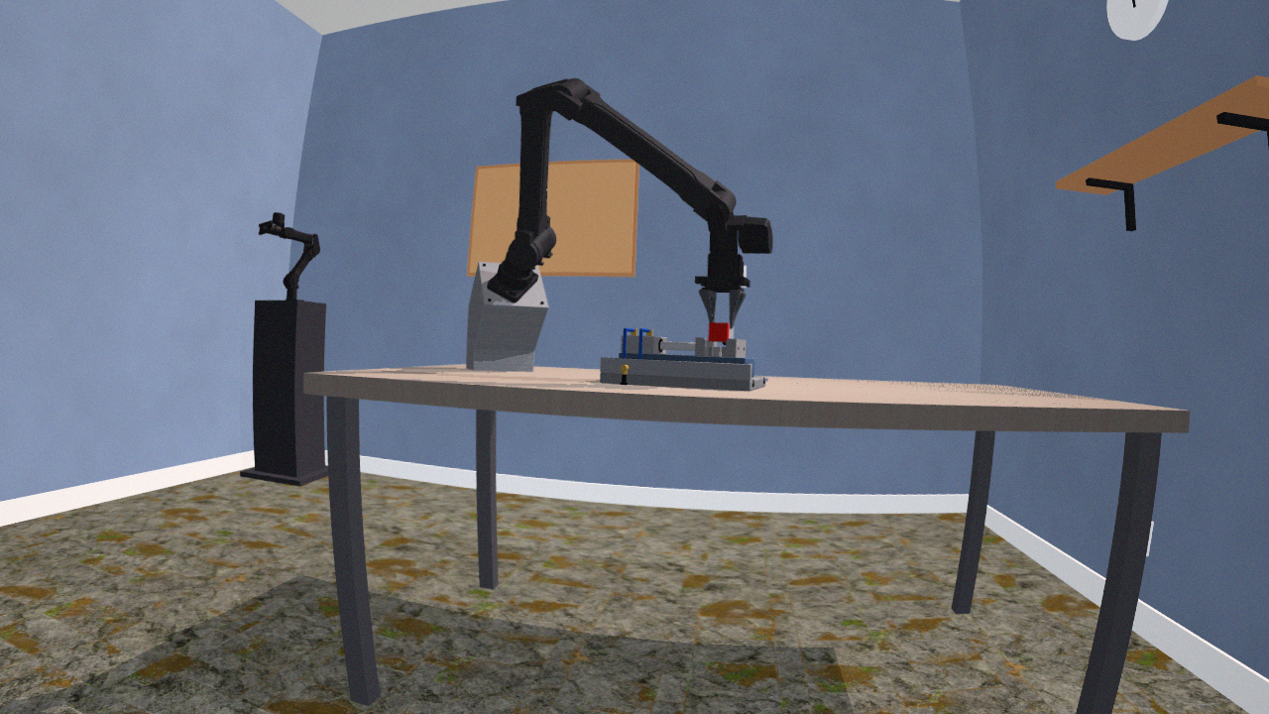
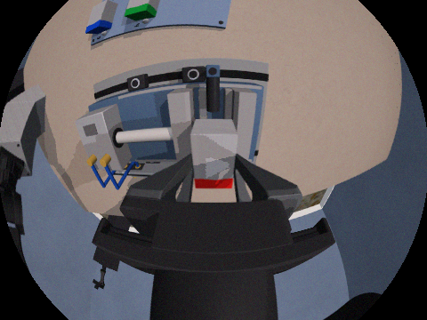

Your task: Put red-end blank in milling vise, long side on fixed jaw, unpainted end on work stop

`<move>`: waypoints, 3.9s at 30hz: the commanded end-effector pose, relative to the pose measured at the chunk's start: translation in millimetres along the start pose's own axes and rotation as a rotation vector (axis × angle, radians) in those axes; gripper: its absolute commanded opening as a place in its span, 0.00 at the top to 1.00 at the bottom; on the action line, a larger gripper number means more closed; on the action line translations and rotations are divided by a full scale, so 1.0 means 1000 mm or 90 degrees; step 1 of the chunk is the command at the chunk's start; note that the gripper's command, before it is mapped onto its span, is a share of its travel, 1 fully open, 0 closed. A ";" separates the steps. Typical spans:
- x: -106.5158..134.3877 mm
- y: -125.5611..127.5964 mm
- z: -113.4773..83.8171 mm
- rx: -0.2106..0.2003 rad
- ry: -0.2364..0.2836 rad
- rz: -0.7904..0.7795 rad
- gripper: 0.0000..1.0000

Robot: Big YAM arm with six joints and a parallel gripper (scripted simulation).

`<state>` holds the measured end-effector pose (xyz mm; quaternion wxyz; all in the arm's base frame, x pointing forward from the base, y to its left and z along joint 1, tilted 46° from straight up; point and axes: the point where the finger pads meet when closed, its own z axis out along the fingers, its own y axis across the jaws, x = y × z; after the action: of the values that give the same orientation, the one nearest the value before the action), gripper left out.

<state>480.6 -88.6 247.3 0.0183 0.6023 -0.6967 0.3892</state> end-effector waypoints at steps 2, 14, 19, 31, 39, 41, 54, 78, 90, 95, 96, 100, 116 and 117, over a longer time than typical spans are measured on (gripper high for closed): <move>0.001 -0.001 -0.001 0.007 -0.002 -0.004 1.00; 0.001 -0.001 -0.001 0.007 -0.002 -0.004 1.00; 0.001 -0.001 -0.001 0.007 -0.002 -0.004 1.00; 0.001 -0.001 -0.001 0.007 -0.002 -0.004 1.00; 0.003 0.001 0.005 0.002 0.001 -0.001 1.00; 0.001 -0.003 -0.003 0.014 -0.003 -0.002 1.00; 0.002 -0.001 0.001 0.008 -0.002 -0.003 1.00; 0.002 -0.001 0.001 0.008 -0.002 -0.003 1.00; 0.002 0.001 0.009 0.001 0.001 -0.002 1.00; 0.002 -0.002 0.003 0.010 -0.002 -0.002 1.00; 0.002 -0.001 0.003 0.009 -0.002 -0.003 1.00; 0.002 -0.001 0.003 0.009 -0.002 -0.003 1.00; 0.002 -0.001 0.003 0.009 -0.002 -0.003 1.00; 0.002 -0.001 0.003 0.009 -0.002 -0.003 1.00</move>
<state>483.2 -92.0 242.7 0.0188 0.6026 -0.6966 0.3890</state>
